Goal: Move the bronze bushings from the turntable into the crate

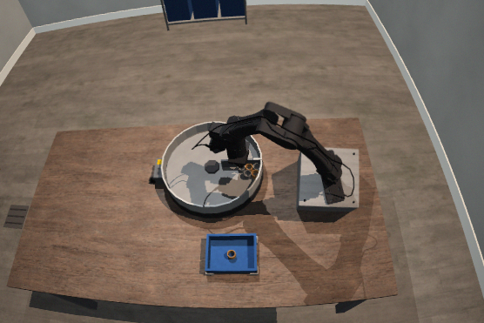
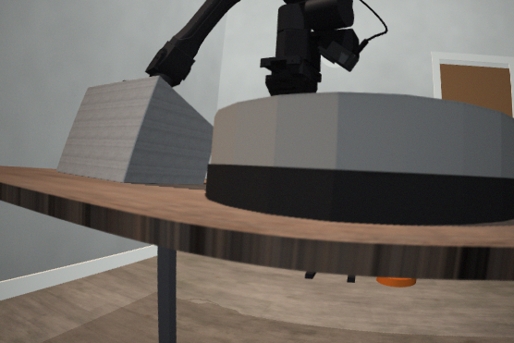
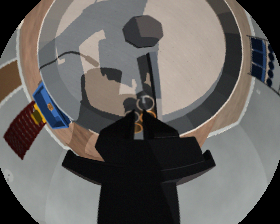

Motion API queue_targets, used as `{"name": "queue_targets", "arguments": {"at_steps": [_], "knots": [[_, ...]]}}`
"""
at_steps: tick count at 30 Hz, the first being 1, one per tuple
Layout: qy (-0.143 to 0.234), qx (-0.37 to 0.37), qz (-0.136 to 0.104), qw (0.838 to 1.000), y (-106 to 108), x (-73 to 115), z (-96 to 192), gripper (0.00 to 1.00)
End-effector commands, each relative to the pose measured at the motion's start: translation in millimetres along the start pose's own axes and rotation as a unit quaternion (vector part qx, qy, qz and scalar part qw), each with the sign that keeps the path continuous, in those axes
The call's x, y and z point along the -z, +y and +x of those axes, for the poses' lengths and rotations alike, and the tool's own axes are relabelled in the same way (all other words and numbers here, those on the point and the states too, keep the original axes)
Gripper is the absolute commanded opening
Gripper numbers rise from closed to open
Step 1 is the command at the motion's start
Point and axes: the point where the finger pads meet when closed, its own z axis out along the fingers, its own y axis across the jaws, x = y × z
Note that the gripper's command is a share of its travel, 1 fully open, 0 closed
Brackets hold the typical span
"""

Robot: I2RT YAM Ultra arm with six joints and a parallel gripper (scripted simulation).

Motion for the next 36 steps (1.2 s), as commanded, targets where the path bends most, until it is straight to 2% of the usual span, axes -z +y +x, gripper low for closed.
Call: {"name": "queue_targets", "arguments": {"at_steps": [1, 3, 5, 10, 12, 36], "knots": [[0.003, -0.003, -0.003, 1.000, 1, -11.1, 3, 0.13], [-0.010, 0.002, -0.001, 1.000, 1, -7.3, -9, 0.13], [0.004, -0.002, -0.004, 1.000, 2, -16.7, 3, 0.13], [0.002, -0.006, -0.004, 1.000, -1, -22.2, 3, 0.13], [-0.005, -0.003, -0.002, 1.000, -1, -20.5, -3, 0.13], [-0.001, -0.003, -0.003, 1.000, 0, -21.2, -1, 0.13]]}}
